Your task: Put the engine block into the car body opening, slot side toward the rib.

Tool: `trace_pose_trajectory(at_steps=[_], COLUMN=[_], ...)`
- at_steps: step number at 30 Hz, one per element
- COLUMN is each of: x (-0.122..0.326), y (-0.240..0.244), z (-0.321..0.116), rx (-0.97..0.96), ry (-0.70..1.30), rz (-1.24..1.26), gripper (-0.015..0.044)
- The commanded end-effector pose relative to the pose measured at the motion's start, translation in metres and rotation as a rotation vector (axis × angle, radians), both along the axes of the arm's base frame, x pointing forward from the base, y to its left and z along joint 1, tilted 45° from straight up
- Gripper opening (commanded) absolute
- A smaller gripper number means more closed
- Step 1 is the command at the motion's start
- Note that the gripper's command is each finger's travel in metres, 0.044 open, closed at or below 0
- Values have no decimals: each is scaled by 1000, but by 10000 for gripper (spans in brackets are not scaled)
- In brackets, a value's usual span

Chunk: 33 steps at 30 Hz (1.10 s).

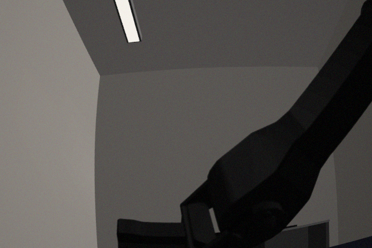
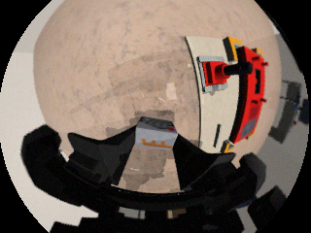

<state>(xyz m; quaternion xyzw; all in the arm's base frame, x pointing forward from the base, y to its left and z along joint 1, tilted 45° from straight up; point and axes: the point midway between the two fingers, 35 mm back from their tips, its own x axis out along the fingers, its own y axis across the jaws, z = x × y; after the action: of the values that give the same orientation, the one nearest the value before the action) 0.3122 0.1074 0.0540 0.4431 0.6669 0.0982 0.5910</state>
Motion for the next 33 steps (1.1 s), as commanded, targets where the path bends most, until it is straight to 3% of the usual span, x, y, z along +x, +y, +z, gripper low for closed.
trace_pose_trajectory(at_steps=[1,6,33], x=[0,1,-3], y=[0,-10,-71], z=[-1,7,65], rx=[-1,-6,-14], ry=[6,6,7], rz=[-4,-4,-5], gripper=[124,0,0])
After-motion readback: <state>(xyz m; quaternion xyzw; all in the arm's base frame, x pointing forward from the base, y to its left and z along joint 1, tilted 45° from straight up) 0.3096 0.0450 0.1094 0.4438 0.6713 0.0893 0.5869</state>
